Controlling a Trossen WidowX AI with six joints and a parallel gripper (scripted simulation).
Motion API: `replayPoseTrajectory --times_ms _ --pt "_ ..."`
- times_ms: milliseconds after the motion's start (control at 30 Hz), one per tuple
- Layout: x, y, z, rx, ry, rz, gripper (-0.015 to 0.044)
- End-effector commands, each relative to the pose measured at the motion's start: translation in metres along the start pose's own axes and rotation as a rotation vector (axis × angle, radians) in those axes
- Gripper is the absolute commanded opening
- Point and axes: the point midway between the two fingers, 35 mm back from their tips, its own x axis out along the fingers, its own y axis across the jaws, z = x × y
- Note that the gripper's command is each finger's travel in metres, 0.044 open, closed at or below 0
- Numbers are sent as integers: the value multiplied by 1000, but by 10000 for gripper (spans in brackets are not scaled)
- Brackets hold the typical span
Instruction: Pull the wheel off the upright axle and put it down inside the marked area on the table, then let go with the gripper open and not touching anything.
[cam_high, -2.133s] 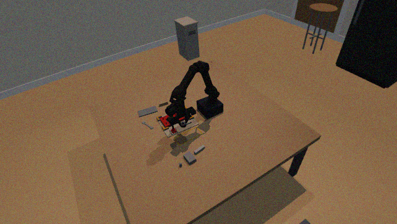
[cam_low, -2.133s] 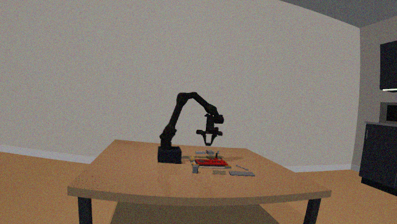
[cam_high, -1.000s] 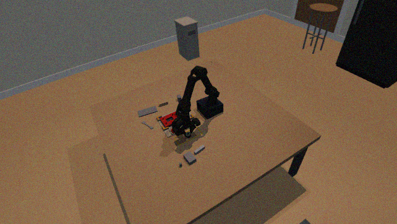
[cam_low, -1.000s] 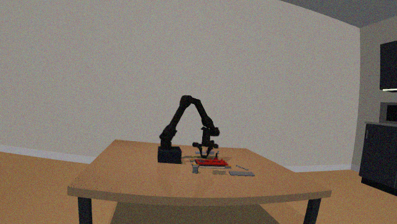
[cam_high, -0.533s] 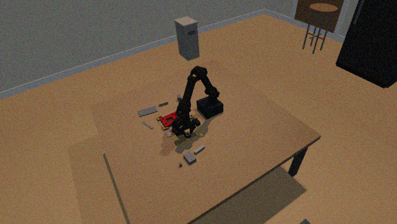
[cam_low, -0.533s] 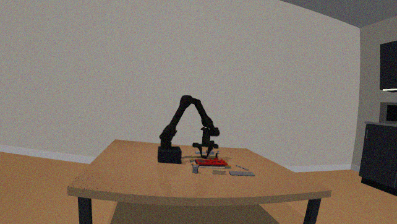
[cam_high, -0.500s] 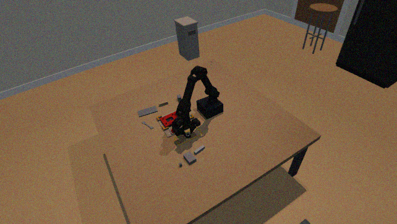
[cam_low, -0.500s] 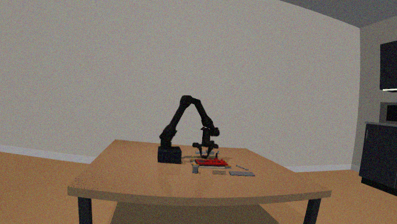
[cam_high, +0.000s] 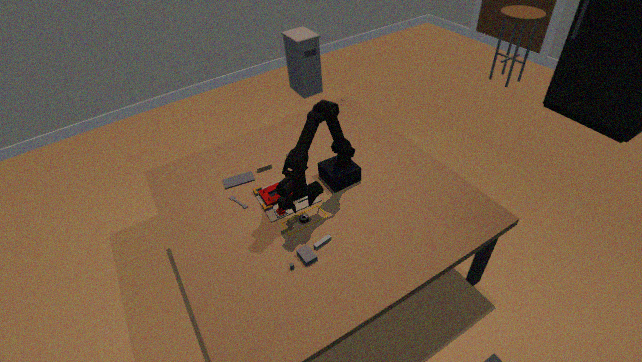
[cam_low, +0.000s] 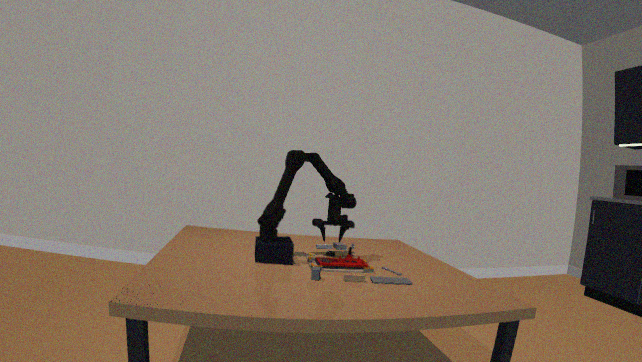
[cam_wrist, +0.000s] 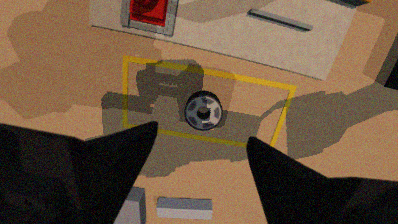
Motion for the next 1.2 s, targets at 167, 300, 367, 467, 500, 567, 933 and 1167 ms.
replayPoseTrajectory --times_ms 167,300,367,467,500,567,933,1167 --pt "-36 -56 25 -15 -2 -18 440" --pt "-49 -79 34 3 -5 -20 440" --pt "-50 -80 35 3 -5 -20 440" --pt "-50 -80 35 3 -5 -20 440" --pt "-50 -80 35 3 -5 -20 440" --pt "-50 -80 35 3 -5 -20 440" --pt "-50 -80 35 3 -5 -20 440" --pt "-50 -80 35 3 -5 -20 440"
